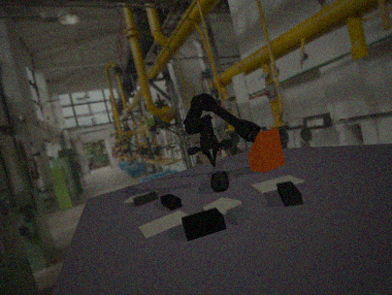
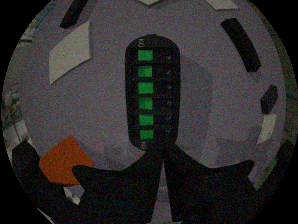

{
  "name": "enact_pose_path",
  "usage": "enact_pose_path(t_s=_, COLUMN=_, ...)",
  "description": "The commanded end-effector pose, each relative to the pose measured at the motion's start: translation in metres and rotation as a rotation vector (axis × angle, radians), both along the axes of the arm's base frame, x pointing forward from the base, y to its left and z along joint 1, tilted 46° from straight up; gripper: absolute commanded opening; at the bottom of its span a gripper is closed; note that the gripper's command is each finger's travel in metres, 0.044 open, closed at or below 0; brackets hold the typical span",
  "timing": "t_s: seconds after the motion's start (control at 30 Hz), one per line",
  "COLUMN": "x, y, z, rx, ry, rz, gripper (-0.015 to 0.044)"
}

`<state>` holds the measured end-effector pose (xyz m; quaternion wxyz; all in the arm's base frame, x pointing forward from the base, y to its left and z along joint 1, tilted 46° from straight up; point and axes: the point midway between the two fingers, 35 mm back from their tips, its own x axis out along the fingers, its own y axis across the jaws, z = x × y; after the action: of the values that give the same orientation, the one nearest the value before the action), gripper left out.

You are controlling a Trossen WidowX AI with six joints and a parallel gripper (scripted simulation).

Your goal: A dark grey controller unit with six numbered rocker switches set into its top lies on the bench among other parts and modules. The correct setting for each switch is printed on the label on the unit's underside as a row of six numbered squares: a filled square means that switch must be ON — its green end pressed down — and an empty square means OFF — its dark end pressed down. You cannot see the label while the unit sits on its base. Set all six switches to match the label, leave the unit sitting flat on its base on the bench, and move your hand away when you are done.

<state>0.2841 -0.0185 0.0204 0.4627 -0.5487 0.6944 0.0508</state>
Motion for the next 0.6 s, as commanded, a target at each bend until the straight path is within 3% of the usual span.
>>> enact_pose_path(t_s=0.0, x=0.014, y=0.017, z=-0.013, rx=0.006, ry=-0.007, rz=-0.002, gripper=0.0)
enact_pose_path(t_s=0.57, x=0.016, y=0.003, z=-0.028, rx=0.007, ry=-0.008, rz=-0.003, gripper=0.0)
